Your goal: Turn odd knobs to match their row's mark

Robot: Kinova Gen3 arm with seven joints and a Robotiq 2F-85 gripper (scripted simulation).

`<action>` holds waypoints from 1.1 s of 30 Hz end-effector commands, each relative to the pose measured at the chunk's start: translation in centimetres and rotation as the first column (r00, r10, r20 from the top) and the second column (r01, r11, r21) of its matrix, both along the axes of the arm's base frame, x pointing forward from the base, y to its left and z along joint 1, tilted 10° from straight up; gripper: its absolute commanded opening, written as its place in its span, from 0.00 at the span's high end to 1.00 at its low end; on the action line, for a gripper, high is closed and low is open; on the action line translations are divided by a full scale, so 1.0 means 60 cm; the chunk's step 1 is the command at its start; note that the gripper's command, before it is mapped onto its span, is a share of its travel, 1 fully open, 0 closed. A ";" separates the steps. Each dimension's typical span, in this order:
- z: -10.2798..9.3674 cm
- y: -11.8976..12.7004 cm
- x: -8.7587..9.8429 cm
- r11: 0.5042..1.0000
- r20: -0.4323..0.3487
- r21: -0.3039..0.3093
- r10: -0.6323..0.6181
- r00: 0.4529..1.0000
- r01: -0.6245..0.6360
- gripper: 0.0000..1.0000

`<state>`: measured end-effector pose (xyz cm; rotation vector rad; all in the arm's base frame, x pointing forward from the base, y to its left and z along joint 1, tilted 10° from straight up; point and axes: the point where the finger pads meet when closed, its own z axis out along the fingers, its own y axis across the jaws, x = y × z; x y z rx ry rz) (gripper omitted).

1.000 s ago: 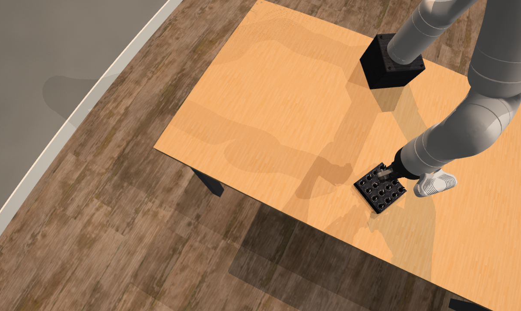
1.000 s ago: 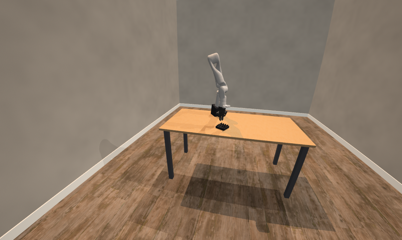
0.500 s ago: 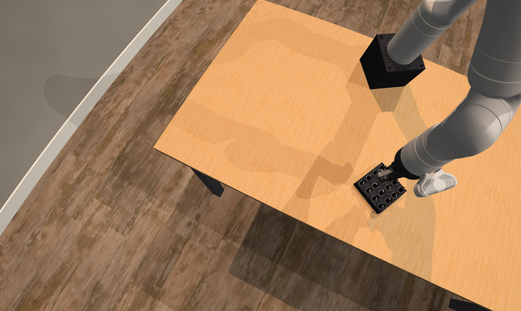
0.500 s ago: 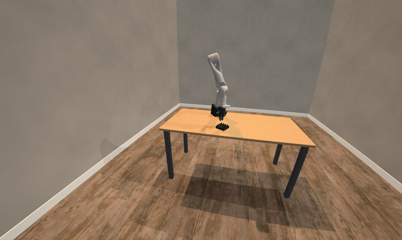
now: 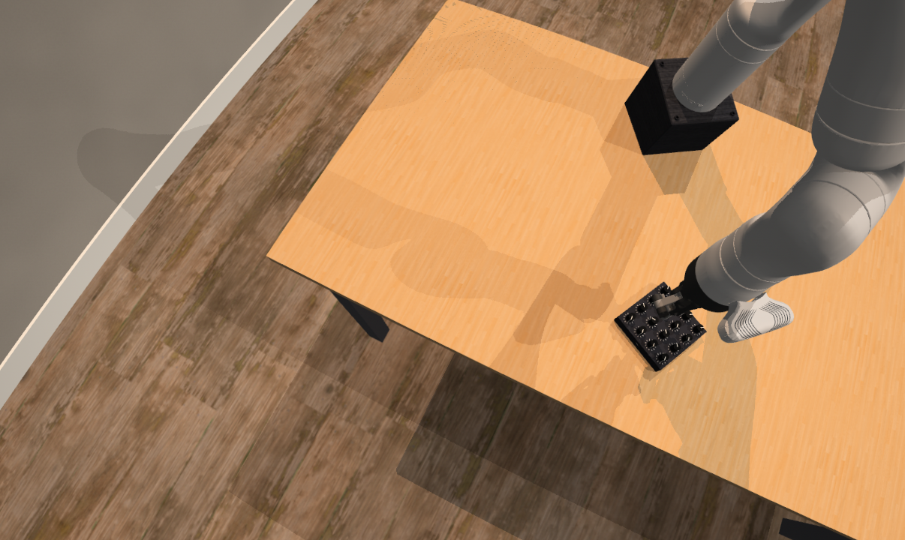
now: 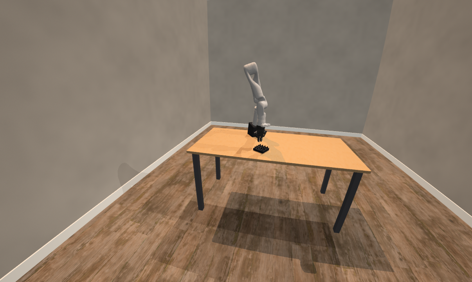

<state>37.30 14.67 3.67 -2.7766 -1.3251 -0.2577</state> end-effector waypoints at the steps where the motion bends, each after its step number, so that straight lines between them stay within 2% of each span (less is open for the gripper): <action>1: -0.001 0.001 0.000 1.000 0.001 0.000 0.001 1.000 -0.001 0.81; 33: -0.050 0.006 0.009 1.000 0.000 0.000 0.001 1.000 -0.001 0.81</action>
